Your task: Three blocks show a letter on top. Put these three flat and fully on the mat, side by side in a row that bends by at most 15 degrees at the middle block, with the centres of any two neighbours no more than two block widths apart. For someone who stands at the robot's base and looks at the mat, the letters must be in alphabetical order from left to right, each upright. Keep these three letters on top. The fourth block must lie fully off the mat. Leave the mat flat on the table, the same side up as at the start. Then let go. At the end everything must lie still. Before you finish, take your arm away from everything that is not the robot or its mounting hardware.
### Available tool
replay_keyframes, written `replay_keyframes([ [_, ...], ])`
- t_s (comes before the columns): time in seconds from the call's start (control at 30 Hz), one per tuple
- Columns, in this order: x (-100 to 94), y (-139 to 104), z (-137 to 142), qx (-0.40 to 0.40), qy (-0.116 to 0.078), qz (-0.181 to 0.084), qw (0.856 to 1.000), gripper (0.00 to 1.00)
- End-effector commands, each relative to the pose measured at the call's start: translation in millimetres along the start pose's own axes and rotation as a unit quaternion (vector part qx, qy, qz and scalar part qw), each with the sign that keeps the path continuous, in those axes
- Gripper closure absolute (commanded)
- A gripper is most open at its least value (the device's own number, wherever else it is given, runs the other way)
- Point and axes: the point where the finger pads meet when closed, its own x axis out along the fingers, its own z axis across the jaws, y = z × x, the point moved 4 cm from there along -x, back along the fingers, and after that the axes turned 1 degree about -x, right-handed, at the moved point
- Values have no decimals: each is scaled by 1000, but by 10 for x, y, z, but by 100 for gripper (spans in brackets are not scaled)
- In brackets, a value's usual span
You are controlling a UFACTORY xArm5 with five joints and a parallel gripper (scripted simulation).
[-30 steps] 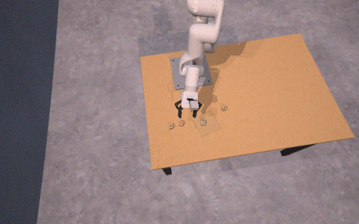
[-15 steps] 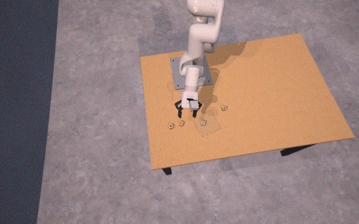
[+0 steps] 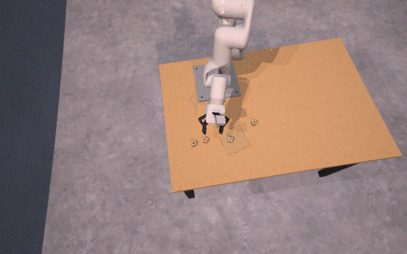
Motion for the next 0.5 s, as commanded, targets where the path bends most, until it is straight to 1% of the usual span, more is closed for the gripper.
replay_keyframes([
  [0.0,39,54,-20,2,8,-6,1000,0],
  [0.07,68,88,-41,3,14,-13,1000,0],
  [0.13,68,88,-41,3,14,-13,1000,0],
  [0.2,101,131,-69,5,22,-21,1000,0],
  [0.33,172,247,-143,10,42,-42,998,0],
  [0.47,230,403,-248,15,67,-72,995,0],
])
